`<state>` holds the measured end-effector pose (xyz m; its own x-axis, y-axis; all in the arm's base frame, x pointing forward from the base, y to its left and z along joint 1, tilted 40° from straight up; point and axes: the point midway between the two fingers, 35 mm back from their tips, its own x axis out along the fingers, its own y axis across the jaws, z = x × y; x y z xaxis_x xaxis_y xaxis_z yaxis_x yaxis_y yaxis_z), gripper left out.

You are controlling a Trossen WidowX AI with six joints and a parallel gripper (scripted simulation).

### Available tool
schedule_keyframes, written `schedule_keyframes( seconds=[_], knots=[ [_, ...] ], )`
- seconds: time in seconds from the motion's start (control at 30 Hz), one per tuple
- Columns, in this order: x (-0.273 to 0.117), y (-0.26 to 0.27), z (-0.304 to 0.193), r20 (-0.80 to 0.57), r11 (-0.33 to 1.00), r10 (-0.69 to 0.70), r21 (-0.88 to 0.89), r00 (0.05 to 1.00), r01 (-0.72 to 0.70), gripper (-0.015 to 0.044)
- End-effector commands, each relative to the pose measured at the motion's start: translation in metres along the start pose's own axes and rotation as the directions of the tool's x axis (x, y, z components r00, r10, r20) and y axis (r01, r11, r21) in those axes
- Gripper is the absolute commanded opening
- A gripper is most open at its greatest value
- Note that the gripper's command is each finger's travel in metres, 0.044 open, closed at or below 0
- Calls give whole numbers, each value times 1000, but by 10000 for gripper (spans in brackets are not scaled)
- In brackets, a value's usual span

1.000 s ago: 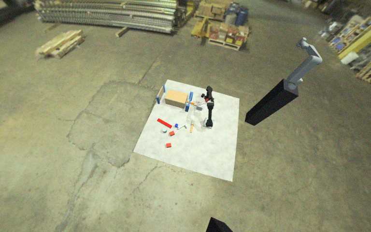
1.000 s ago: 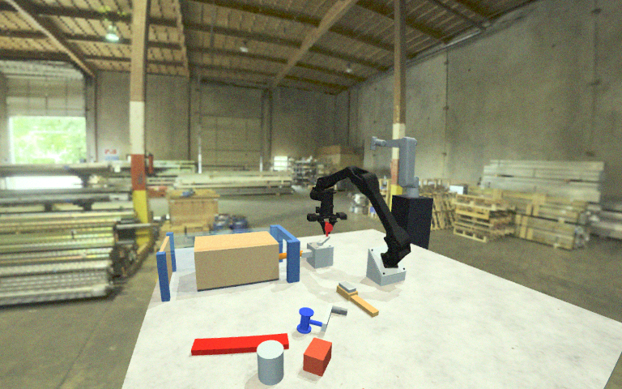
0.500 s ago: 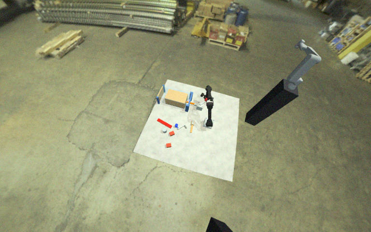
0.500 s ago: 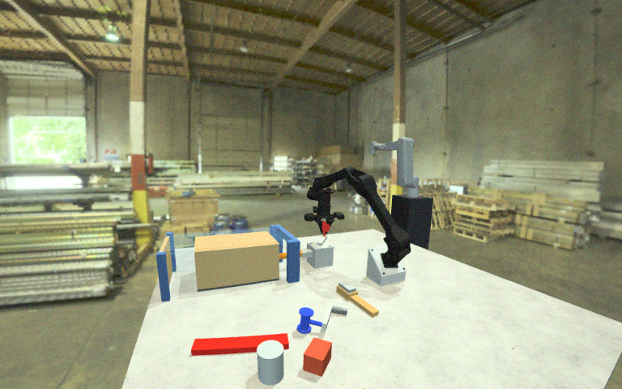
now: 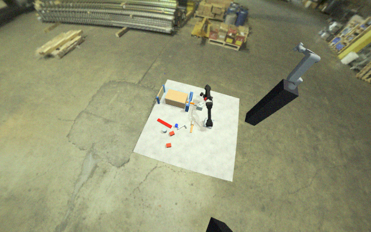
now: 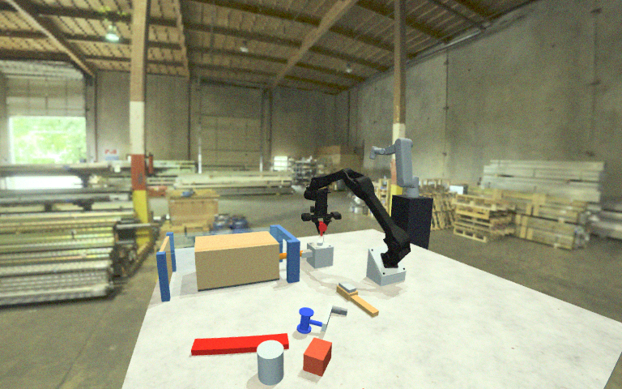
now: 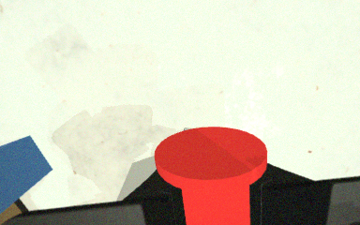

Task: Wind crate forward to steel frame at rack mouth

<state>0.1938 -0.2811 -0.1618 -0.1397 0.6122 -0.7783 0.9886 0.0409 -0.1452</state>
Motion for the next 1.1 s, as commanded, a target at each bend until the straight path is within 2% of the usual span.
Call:
schedule_keyframes(
  seconds=[0.0,1.07],
  knots=[
    [1,22,-3,-2,999,32,-20,1000,-32,0],
    [-1,56,-7,-3,999,33,-22,999,-33,0]
  ],
)
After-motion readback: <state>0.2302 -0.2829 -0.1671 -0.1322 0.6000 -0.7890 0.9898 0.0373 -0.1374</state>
